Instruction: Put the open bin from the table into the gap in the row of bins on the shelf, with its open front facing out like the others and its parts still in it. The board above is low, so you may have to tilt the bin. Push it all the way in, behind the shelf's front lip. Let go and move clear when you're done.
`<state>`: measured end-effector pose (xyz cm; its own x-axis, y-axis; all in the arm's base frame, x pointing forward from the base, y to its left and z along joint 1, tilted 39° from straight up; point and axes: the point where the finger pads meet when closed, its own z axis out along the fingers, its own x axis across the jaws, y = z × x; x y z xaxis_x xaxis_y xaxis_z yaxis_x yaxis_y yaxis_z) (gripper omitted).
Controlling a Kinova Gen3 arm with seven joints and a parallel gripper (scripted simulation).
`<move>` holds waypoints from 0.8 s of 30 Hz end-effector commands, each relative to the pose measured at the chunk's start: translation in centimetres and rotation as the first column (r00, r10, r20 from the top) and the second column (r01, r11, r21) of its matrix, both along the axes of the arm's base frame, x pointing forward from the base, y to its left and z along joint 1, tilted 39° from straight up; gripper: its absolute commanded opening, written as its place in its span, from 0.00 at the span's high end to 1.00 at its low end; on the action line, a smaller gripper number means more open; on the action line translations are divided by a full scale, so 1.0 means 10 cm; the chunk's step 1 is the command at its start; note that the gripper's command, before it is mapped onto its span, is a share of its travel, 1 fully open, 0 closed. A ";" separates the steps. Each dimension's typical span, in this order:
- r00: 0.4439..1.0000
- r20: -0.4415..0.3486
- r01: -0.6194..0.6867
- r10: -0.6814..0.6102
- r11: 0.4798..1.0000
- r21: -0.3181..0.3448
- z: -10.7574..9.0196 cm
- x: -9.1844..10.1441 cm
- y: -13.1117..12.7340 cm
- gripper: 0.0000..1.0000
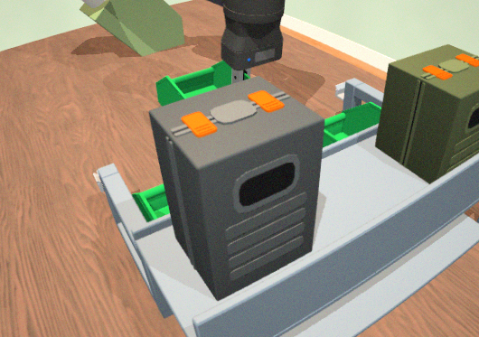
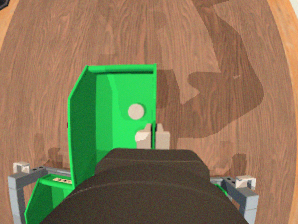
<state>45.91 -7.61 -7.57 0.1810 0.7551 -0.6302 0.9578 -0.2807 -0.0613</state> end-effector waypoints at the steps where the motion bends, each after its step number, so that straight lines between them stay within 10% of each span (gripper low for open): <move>1: 1.000 0.002 -0.001 0.001 1.000 0.001 0.01 0.02 0.01 1.00; 24: 1.000 0.002 -0.001 0.001 1.000 0.001 0.01 0.16 -0.02 1.00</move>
<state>47.25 -7.85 -7.50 0.1805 0.7553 -0.6301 0.9580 -0.2802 -0.0614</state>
